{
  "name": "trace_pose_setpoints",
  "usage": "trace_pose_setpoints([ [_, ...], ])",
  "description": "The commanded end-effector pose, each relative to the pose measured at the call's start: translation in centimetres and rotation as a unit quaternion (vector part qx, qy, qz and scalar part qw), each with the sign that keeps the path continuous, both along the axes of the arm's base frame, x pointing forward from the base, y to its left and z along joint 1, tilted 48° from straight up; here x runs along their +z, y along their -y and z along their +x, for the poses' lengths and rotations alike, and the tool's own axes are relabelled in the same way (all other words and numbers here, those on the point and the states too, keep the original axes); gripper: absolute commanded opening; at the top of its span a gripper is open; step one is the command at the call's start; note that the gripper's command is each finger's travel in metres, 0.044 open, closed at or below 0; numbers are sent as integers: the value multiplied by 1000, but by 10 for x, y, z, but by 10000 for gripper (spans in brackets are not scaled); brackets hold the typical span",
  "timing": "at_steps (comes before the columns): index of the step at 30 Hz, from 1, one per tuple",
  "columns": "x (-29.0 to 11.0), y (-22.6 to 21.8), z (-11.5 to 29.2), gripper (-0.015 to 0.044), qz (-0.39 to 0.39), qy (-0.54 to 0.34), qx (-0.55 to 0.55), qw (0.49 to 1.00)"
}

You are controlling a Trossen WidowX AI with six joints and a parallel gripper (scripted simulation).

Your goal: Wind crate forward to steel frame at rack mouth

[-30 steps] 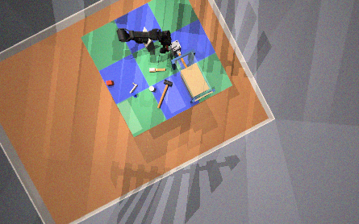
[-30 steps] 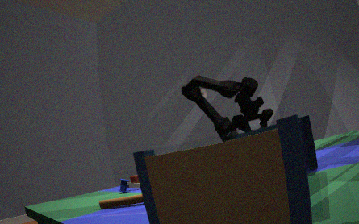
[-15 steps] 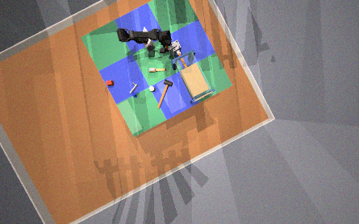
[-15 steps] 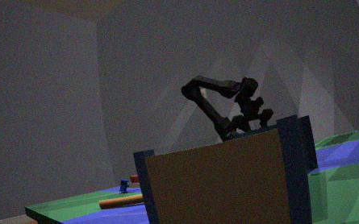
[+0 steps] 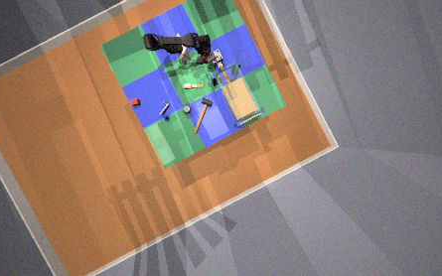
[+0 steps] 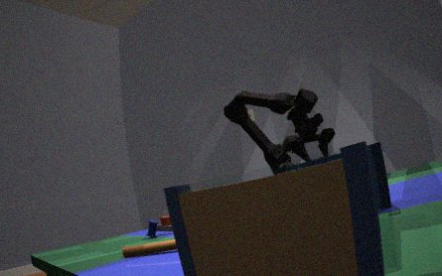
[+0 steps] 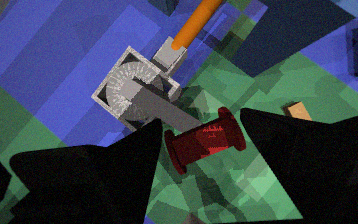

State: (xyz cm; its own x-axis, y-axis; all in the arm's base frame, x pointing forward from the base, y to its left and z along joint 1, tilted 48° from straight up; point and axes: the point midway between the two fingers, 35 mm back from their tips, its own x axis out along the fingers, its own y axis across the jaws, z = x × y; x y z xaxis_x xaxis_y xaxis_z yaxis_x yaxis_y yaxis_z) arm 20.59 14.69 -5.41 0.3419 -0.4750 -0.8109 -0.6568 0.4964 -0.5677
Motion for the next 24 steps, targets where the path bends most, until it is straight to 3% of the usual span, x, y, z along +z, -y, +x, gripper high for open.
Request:
trace_pose_setpoints([
  [1,24,-27,-2,230,9,3,1,1000],
  [10,30,-32,-3,0,9,3,1,1000],
  [24,30,-33,-3,0,-2,-6,-8,1000],
])
